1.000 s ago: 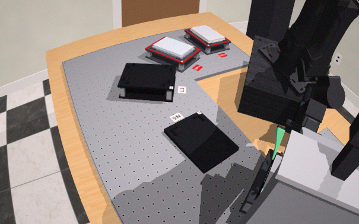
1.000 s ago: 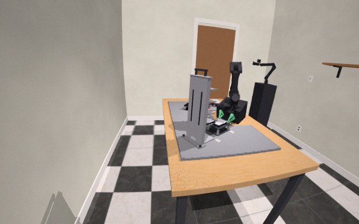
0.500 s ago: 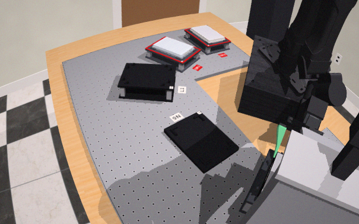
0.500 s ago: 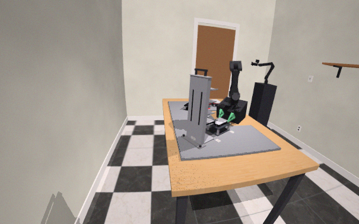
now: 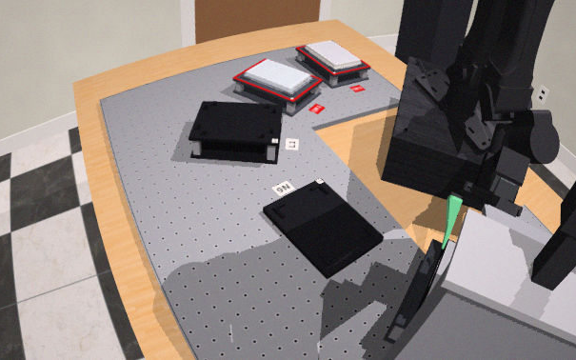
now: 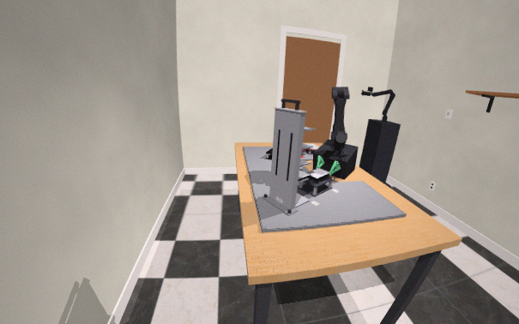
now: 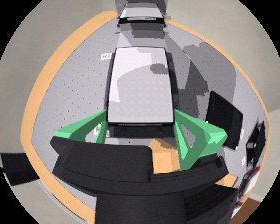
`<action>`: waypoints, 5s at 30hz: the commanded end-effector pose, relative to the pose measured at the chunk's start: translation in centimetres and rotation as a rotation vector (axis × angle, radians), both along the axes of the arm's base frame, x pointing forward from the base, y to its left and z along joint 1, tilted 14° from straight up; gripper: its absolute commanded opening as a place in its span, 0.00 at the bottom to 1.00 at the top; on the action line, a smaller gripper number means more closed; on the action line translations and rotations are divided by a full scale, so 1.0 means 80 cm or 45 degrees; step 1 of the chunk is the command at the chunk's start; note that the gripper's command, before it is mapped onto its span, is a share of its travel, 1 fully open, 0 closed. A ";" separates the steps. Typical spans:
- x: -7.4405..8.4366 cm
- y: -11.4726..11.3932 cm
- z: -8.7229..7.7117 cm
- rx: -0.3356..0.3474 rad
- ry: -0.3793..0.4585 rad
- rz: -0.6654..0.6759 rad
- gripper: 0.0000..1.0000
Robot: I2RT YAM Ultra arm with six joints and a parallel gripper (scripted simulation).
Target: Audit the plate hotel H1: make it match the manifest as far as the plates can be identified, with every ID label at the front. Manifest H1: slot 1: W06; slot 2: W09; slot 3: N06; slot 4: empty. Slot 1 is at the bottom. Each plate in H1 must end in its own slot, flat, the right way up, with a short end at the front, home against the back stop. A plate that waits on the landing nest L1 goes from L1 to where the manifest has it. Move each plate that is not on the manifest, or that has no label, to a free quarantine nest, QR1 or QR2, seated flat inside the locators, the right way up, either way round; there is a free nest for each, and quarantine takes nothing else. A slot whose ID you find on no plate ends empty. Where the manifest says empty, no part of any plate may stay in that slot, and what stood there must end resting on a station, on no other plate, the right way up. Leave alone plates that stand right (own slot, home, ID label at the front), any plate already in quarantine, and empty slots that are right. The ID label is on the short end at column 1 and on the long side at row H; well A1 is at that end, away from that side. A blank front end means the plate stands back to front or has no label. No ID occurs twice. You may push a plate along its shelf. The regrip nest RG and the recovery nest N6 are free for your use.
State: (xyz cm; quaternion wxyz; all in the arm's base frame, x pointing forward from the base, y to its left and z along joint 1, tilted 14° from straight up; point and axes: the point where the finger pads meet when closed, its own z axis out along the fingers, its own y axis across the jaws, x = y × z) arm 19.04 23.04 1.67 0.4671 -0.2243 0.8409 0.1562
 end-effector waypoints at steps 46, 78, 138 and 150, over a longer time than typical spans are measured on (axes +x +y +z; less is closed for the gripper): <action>-0.008 -0.001 0.065 0.030 -0.017 -0.005 0.86; -0.014 -0.010 0.103 0.030 -0.017 -0.007 0.86; -0.030 -0.025 0.173 0.033 -0.013 -0.005 0.86; -0.031 -0.026 0.179 0.033 -0.013 -0.005 0.86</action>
